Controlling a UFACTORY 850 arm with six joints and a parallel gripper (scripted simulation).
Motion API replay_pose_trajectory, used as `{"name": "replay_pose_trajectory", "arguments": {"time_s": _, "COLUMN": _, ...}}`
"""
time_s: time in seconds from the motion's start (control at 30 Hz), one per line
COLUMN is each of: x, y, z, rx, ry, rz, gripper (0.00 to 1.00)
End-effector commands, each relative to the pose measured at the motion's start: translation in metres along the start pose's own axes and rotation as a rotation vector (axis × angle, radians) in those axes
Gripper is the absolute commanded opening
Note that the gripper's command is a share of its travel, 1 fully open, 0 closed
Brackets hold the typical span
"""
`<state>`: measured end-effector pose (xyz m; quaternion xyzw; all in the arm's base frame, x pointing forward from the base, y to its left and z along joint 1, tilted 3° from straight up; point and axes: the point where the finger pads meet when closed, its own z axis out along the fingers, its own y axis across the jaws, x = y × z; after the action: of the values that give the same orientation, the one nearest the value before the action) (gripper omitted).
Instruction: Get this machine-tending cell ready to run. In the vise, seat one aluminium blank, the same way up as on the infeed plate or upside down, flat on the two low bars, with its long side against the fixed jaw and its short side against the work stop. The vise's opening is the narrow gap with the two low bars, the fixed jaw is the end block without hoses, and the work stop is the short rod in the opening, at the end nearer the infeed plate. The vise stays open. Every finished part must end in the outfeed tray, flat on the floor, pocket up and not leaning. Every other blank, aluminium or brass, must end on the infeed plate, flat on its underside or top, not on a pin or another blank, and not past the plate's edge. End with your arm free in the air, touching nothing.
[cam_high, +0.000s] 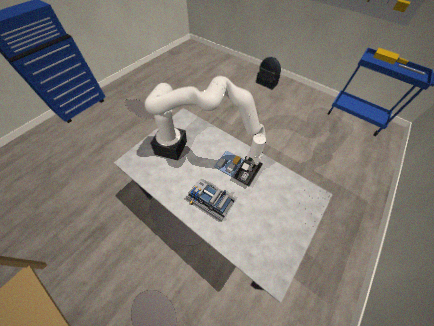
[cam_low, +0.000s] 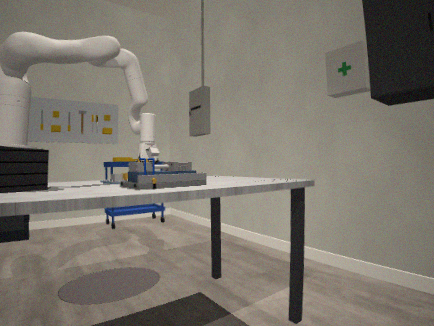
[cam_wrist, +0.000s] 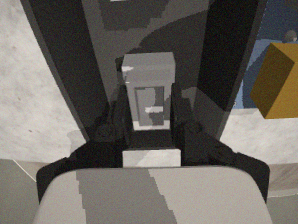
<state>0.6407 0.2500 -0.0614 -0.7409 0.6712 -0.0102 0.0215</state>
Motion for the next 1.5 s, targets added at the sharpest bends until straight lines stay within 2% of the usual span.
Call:
{"name": "replay_pose_trajectory", "arguments": {"time_s": 0.0, "x": -0.0003, "y": -0.0012, "z": -0.0011, "rx": 0.002, "ry": -0.001, "rz": 0.0, "gripper": 0.69}}
{"name": "replay_pose_trajectory", "arguments": {"time_s": 1.23, "x": -0.0003, "y": -0.0012, "z": -0.0012, "rx": 0.002, "ry": -0.001, "rz": 0.0, "gripper": 0.69}}
{"name": "replay_pose_trajectory", "arguments": {"time_s": 1.47, "x": -0.0003, "y": -0.0011, "z": -0.0088, "rx": 0.002, "ry": -0.001, "rz": 0.0, "gripper": 0.69}}
